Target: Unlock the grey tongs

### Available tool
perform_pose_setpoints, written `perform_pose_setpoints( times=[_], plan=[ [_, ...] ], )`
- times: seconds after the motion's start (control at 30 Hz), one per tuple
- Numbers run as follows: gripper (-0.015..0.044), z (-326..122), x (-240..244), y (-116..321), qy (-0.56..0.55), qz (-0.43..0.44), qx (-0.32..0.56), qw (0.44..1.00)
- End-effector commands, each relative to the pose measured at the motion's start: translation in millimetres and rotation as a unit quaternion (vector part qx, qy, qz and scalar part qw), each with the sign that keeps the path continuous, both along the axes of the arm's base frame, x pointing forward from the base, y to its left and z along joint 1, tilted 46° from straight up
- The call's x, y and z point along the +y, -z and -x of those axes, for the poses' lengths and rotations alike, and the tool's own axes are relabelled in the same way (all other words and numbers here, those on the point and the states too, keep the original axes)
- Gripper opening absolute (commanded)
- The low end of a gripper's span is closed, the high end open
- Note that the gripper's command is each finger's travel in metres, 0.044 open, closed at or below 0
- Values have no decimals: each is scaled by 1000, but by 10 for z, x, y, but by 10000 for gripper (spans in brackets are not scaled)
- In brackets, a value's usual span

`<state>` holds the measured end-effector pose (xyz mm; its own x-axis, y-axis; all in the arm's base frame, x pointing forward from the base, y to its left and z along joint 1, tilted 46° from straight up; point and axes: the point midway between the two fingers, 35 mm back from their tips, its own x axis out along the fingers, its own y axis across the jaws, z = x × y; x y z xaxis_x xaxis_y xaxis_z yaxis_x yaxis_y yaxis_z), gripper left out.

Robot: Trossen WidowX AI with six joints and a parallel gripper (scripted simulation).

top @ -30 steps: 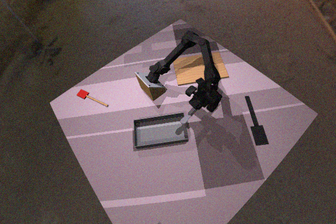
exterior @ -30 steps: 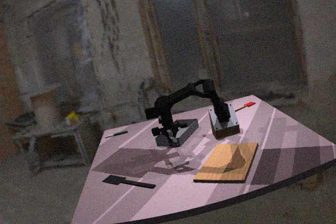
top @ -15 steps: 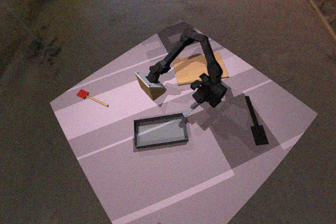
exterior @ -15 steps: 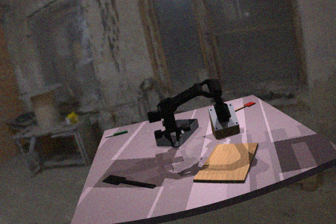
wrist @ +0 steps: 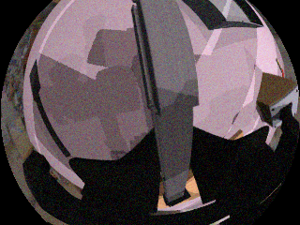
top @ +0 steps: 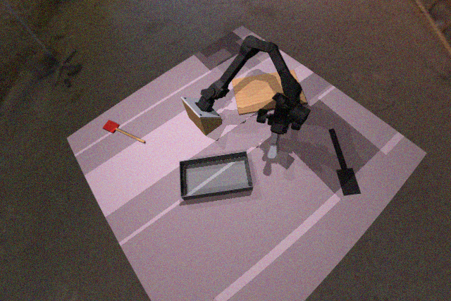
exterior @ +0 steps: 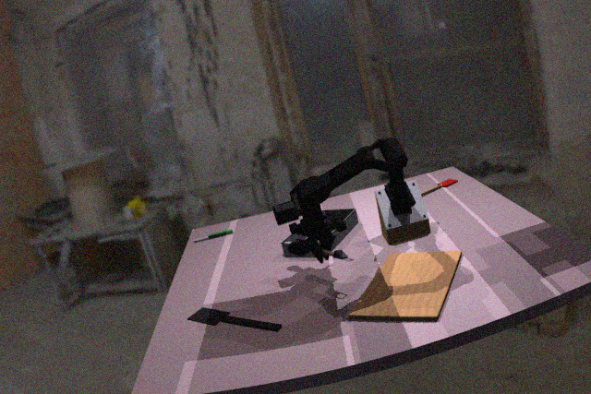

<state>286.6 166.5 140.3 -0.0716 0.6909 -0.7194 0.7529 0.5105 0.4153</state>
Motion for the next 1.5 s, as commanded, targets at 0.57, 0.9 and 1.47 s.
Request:
perform_pose_setpoints(
  times=[0.57,0.9,1.47],
  plan=[
    [-150,336,383,-301,-331,-11,-306,893],
    [-150,512,539,-442,-470,-22,-431,770],
    [-150,847,758,-682,-646,-40,-593,478]
  ],
)
